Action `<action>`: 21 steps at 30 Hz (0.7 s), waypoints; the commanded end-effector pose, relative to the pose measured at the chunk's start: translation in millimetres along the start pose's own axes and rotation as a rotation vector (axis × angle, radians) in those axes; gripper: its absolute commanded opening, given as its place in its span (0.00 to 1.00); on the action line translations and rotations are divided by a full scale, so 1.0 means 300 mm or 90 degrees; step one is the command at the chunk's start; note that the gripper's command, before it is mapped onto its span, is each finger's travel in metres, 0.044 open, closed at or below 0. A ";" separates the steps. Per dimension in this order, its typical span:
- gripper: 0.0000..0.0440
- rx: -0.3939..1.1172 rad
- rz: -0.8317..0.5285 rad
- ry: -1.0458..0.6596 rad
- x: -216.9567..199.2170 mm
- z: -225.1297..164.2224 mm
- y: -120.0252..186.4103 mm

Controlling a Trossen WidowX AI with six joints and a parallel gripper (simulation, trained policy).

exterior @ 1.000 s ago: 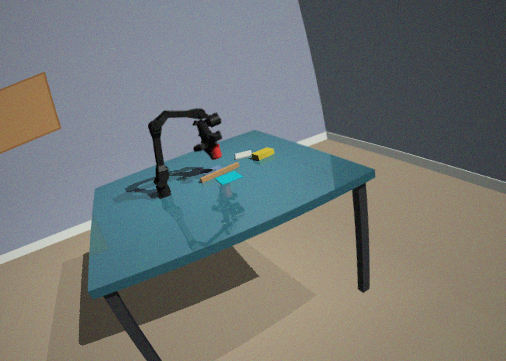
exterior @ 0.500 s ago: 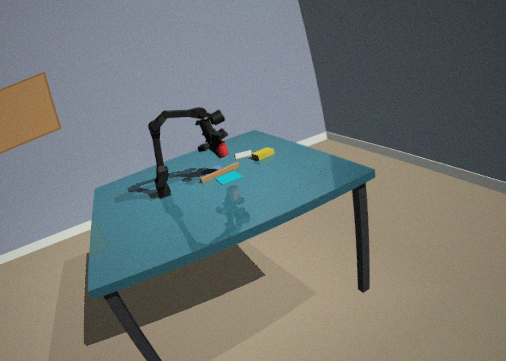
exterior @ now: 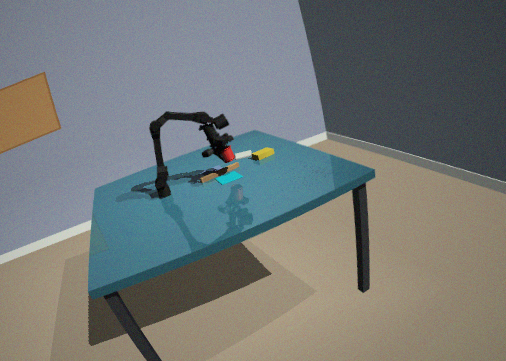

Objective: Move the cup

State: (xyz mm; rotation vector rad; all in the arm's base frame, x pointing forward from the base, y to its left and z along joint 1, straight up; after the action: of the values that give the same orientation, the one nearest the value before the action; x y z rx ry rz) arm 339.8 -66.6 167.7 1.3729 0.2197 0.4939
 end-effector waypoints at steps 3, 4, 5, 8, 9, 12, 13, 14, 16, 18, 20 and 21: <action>0.00 -0.009 -0.001 -0.013 -0.029 0.029 -0.041; 0.00 -0.009 -0.001 -0.016 -0.035 0.032 -0.050; 0.00 -0.010 -0.002 -0.018 -0.040 0.034 -0.058; 0.00 -0.011 -0.003 -0.024 -0.055 0.037 -0.085; 0.00 -0.011 -0.004 -0.026 -0.060 0.036 -0.093; 0.00 -0.010 -0.007 -0.031 -0.075 0.032 -0.119; 0.00 -0.010 -0.008 -0.033 -0.080 0.030 -0.128; 0.00 -0.009 -0.010 -0.035 -0.085 0.027 -0.136; 0.00 -0.007 -0.013 -0.038 -0.096 0.022 -0.152; 0.02 -0.009 -0.015 -0.041 -0.106 0.020 -0.168; 0.05 -0.010 -0.016 -0.044 -0.116 0.019 -0.183; 0.07 -0.011 -0.017 -0.046 -0.122 0.019 -0.190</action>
State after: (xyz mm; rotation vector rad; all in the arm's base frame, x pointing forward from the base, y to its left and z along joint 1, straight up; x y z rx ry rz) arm 324.5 -92.2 114.3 1.3726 0.1795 0.4305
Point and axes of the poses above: the point midway between the two fingers, 35 mm back from their tips, its own y axis back along the fingers, its own x axis across the jaws, z = x × y, the point moved 4 cm from there along y, back along the fingers, and after that the axes turned 6 degrees about y, right-handed, at the moved point
